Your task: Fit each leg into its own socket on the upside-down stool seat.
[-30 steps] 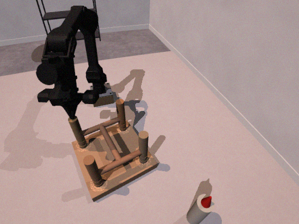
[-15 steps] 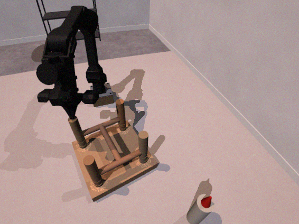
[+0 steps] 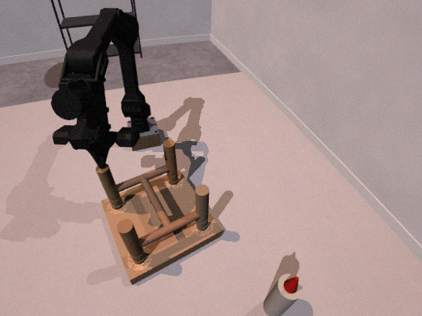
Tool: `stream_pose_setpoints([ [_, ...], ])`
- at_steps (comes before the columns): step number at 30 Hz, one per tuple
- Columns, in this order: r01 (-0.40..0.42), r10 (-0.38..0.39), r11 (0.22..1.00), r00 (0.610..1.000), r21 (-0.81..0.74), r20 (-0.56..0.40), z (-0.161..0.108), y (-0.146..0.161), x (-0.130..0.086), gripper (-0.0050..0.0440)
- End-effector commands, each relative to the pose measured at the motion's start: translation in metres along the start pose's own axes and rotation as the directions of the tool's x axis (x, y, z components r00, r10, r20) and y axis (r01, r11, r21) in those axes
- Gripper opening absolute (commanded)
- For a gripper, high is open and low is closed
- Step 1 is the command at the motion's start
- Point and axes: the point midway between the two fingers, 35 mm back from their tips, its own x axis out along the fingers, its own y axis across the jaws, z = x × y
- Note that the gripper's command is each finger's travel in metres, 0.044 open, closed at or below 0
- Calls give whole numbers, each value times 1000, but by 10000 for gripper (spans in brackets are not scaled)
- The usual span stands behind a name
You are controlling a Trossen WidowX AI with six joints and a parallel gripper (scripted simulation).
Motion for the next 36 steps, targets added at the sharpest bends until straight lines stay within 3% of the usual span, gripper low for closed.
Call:
stream_pose_setpoints([
  [1, -11, 10, 1000, 999, -4, -52, -7, 3, 18, 0],
  [36, 0, 0, 1000, 1000, 0, 0, 9, 0, -28, 0],
])
